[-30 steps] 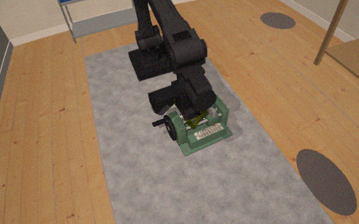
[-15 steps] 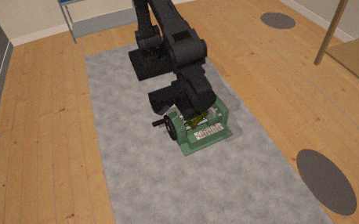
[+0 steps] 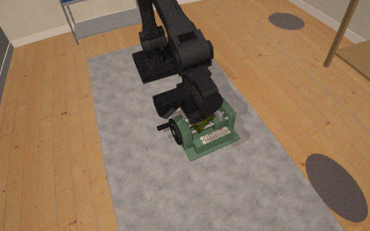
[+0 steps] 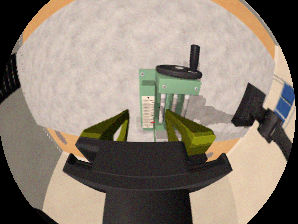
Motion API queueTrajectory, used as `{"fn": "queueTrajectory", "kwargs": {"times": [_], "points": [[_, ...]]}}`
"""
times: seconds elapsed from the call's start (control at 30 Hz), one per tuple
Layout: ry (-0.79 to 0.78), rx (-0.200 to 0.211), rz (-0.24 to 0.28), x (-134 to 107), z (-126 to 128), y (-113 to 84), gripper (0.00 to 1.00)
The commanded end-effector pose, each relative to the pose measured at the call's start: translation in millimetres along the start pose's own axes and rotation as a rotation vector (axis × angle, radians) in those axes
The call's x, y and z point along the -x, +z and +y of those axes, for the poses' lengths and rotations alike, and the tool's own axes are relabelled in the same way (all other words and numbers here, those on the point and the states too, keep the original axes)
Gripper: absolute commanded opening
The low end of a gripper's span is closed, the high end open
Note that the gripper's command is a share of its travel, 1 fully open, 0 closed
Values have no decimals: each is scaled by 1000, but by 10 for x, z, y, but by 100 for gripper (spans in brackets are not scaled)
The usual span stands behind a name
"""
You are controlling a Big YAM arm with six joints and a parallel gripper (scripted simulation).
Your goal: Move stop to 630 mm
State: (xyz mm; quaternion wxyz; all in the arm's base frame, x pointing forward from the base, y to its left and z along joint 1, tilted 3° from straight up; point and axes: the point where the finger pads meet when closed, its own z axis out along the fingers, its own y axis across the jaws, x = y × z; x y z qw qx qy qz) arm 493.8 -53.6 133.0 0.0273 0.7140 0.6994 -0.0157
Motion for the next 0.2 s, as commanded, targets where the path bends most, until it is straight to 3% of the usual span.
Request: {"fn": "queueTrajectory", "kwargs": {"times": [0.0,0.17], "points": [[18,10,-2,32,-2,-27,53],[18,10,-2,32,-2,-27,53]]}}
